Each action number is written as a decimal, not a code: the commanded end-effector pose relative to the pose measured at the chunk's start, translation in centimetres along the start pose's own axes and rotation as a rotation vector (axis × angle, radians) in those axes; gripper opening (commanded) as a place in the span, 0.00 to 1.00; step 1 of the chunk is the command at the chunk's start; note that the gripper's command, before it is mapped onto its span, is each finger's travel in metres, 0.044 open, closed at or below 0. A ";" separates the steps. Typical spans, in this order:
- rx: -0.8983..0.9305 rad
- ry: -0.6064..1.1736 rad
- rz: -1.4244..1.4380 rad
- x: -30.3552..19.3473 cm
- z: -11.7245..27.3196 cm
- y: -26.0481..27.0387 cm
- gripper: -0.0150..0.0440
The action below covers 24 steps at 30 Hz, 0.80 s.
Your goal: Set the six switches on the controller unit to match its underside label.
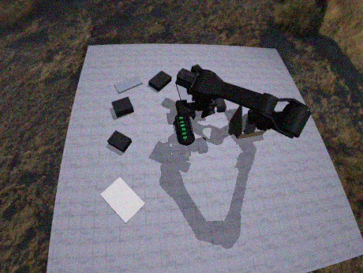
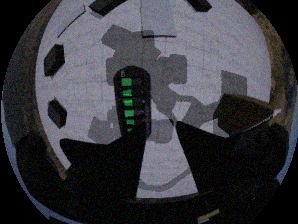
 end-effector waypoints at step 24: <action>0.290 0.049 0.000 5.6 -5.5 -2.3 0.38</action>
Point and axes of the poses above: the point midway between the two fingers, 35 mm back from their tips, its own z axis back along the fingers, its own y axis across the jaws, x = y × z, the point moved 6 cm from there along z, back along the fingers, and after that the axes turned 10 degrees about -z, right-handed, at the moved point
